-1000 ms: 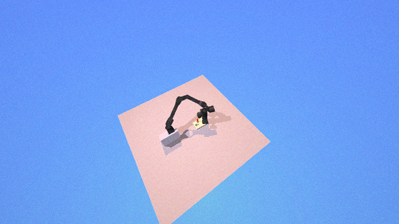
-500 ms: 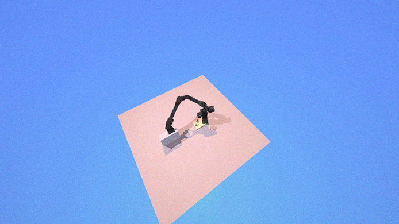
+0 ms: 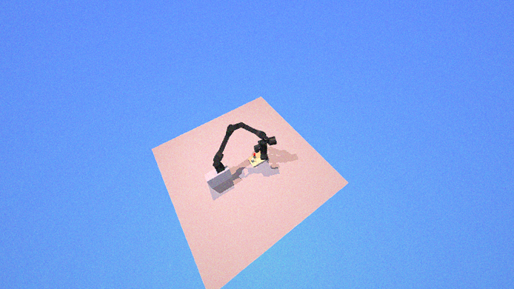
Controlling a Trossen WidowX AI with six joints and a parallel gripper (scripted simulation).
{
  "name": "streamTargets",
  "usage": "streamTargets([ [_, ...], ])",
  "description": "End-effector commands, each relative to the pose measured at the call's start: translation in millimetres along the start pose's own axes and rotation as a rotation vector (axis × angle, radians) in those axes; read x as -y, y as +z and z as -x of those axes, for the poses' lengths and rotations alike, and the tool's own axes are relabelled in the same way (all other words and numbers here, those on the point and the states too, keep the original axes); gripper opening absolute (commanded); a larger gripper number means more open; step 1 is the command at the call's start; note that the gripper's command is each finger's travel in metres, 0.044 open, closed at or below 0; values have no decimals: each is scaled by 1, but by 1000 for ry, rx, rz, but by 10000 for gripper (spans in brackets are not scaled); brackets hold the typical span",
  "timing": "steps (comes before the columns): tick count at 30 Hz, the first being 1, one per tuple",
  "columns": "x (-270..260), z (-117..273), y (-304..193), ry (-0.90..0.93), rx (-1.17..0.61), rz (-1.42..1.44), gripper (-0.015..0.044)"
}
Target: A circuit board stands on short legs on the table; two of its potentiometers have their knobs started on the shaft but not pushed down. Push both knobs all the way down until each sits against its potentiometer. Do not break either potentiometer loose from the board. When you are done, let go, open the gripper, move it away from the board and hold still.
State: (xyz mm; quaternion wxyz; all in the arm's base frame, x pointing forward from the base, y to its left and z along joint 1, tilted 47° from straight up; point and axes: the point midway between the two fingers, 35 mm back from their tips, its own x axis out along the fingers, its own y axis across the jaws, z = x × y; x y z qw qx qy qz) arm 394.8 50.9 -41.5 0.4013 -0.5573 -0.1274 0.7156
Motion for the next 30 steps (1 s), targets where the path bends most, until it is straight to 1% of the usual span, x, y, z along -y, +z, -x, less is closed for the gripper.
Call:
streamTargets([
  [1,2,-11,1,4,14,13,0],
  [30,2,-10,1,4,14,13,0],
])
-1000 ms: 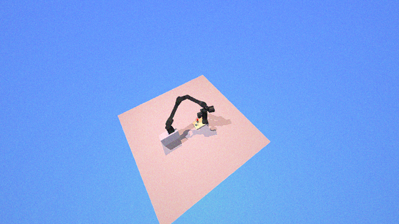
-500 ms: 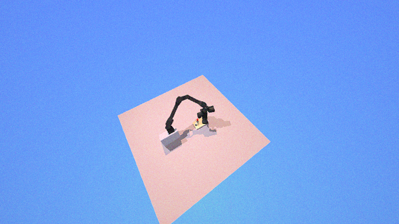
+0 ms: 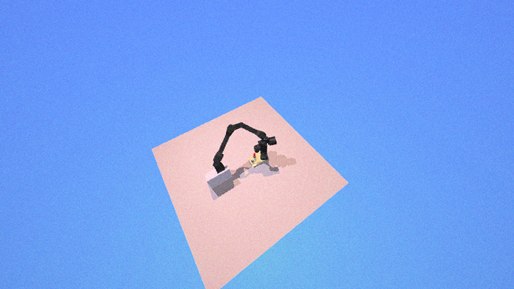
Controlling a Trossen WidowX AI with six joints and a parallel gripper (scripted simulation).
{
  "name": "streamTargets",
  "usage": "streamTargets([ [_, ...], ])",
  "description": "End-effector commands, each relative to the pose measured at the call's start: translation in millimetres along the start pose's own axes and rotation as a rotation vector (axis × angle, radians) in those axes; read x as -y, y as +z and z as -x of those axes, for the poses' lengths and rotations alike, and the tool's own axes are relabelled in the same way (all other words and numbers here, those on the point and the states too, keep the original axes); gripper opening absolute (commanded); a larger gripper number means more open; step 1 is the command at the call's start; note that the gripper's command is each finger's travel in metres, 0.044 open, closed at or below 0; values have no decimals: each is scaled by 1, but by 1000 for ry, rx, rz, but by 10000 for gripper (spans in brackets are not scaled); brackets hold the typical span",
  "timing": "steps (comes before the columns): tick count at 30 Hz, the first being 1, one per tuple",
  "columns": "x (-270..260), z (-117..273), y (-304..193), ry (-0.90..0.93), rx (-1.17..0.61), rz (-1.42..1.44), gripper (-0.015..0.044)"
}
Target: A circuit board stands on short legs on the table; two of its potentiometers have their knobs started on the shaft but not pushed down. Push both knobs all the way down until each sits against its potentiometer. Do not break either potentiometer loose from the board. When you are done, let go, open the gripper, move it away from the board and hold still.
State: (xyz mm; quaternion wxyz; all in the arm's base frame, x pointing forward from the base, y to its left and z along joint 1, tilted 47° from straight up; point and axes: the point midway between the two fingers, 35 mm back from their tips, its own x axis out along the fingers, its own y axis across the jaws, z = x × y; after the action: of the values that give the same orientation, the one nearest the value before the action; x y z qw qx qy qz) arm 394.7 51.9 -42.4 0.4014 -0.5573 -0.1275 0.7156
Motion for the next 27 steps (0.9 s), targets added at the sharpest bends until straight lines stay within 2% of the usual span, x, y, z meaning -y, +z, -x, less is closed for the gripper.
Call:
streamTargets([
  [1,2,-8,1,4,14,13,0],
  [18,2,19,1,5,14,13,0],
  [27,1,15,3,1,16,4,236],
])
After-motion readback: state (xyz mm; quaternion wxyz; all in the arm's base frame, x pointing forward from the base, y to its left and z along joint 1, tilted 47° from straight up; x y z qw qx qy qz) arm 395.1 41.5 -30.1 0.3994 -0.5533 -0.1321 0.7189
